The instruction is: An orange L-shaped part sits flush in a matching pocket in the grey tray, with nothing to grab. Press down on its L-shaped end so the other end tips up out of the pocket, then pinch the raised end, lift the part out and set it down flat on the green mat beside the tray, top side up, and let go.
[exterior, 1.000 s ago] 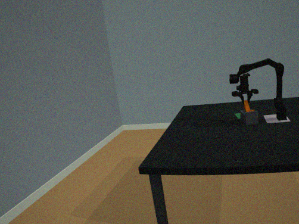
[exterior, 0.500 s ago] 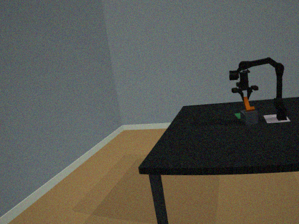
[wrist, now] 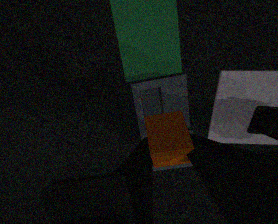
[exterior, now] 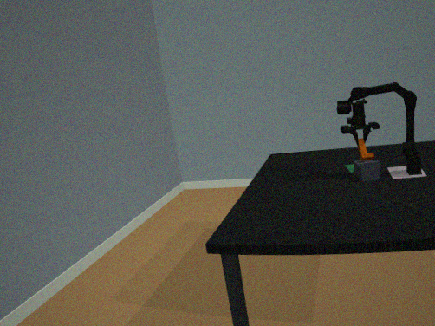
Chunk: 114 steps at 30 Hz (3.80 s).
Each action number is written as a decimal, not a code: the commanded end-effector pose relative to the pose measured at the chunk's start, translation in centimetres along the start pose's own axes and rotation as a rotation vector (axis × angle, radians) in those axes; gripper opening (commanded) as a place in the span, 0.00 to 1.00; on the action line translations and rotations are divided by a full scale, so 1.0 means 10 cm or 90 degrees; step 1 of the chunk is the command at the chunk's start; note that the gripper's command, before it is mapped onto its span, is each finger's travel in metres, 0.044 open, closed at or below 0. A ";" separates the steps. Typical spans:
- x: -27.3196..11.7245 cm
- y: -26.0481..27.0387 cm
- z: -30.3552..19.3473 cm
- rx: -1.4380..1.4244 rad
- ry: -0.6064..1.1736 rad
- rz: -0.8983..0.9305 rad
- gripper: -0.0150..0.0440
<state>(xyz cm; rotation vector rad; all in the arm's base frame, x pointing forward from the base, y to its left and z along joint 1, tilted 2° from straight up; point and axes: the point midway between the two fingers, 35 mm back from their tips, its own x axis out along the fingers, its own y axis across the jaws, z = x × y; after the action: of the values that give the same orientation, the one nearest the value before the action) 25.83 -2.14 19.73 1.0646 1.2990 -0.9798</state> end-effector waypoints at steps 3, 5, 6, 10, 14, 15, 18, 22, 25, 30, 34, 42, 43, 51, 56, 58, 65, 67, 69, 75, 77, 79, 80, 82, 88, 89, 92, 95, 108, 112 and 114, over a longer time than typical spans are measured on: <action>0.02 -0.02 0.22 0.000 0.002 -0.002 0.25; 0.02 -0.03 0.30 0.000 0.002 -0.002 0.25; 0.02 -0.03 0.34 0.000 0.002 -0.002 0.25; 0.03 -0.05 0.52 0.000 0.000 -0.002 0.25; 0.03 -0.08 0.70 0.000 -0.001 -0.003 0.25; 0.03 -0.08 0.74 0.000 -0.001 -0.003 0.25; 0.02 -0.09 0.86 0.000 -0.002 -0.003 0.25; 0.02 -0.11 1.03 0.000 -0.003 -0.003 0.25; 0.02 -0.12 1.15 0.000 -0.004 -0.003 0.25; 0.02 -0.13 1.36 0.000 -0.005 -0.003 0.25; 0.01 -0.14 1.53 0.000 -0.006 -0.003 0.25; 0.04 -0.15 1.57 0.000 -0.007 -0.004 0.25; 0.05 -0.15 1.57 0.000 -0.007 -0.003 0.25; 0.18 -0.15 1.57 0.000 -0.007 -0.003 0.25; 0.25 -0.15 1.57 0.000 -0.007 -0.003 0.25; 0.29 -0.15 1.57 0.000 -0.007 -0.003 0.25; 0.40 -0.15 1.57 0.000 -0.007 -0.003 0.25; 0.43 -0.15 1.57 0.000 -0.007 -0.003 0.25; 0.46 -0.15 1.57 0.000 -0.007 -0.003 0.25; 0.56 -0.15 1.57 0.000 -0.007 -0.003 0.25; 0.59 -0.15 1.57 0.000 -0.007 -0.003 0.25; 0.62 -0.15 1.57 0.000 -0.007 -0.003 0.25; 0.64 -0.15 1.57 0.000 -0.007 -0.003 0.25; 0.67 -0.15 1.57 0.000 -0.007 -0.003 0.25; 0.76 -0.15 1.57 0.000 -0.007 -0.003 0.25; 0.78 -0.15 1.57 0.000 -0.007 -0.003 0.25; 0.82 -0.15 1.57 0.000 -0.007 -0.003 0.25; 0.83 -0.15 1.57 0.000 -0.007 -0.003 0.25; 0.84 -0.15 1.57 0.000 -0.007 -0.003 0.25; 0.84 -0.15 1.57 0.000 -0.007 -0.003 0.25; 0.83 -0.16 1.57 -0.002 -0.007 -0.005 0.25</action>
<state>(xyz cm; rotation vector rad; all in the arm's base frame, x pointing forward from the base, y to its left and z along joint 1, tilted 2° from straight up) 28.54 -17.51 11.07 1.0511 1.2963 -0.9873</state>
